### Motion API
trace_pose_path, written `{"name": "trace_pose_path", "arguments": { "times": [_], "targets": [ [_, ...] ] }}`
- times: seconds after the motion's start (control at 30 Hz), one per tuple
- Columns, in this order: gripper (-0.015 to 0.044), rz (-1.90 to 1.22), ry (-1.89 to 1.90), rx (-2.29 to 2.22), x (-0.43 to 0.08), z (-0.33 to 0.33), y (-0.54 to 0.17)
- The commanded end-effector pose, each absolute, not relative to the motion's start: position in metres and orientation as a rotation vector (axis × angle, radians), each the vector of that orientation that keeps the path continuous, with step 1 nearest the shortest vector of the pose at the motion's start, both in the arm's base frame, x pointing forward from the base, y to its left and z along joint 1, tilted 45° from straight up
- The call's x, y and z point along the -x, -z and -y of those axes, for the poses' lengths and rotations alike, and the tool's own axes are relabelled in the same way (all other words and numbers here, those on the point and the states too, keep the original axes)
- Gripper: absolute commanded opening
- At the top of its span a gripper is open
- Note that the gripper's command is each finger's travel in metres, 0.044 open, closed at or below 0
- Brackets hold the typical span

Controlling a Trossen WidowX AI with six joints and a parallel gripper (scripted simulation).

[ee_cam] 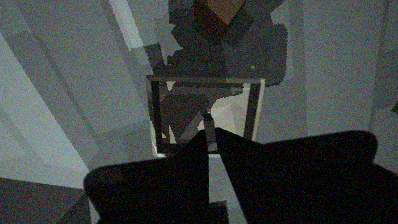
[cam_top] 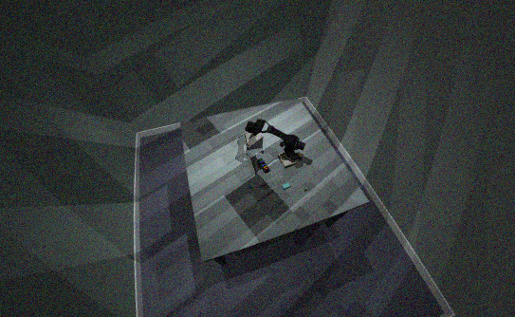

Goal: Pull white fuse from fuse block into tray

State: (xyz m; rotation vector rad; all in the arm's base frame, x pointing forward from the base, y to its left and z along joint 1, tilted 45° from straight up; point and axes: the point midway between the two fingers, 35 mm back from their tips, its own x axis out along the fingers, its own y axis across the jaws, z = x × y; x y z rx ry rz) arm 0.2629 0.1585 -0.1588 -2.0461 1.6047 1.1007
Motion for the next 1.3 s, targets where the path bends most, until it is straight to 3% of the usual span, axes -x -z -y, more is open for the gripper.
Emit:
{"name": "trace_pose_path", "arguments": {
  "times": [0.0, 0.13, 0.57, 1.27],
  "targets": [
    [0.0000, -1.612, -1.102, 2.053, -0.262, -0.151, 0.165],
    [0.0000, -1.612, -1.102, 2.053, -0.262, -0.150, 0.165],
    [0.0330, -1.609, -1.101, 2.046, -0.263, -0.156, 0.161],
    [0.0330, -1.608, -1.103, 2.059, -0.260, -0.178, 0.137]
  ]
}}
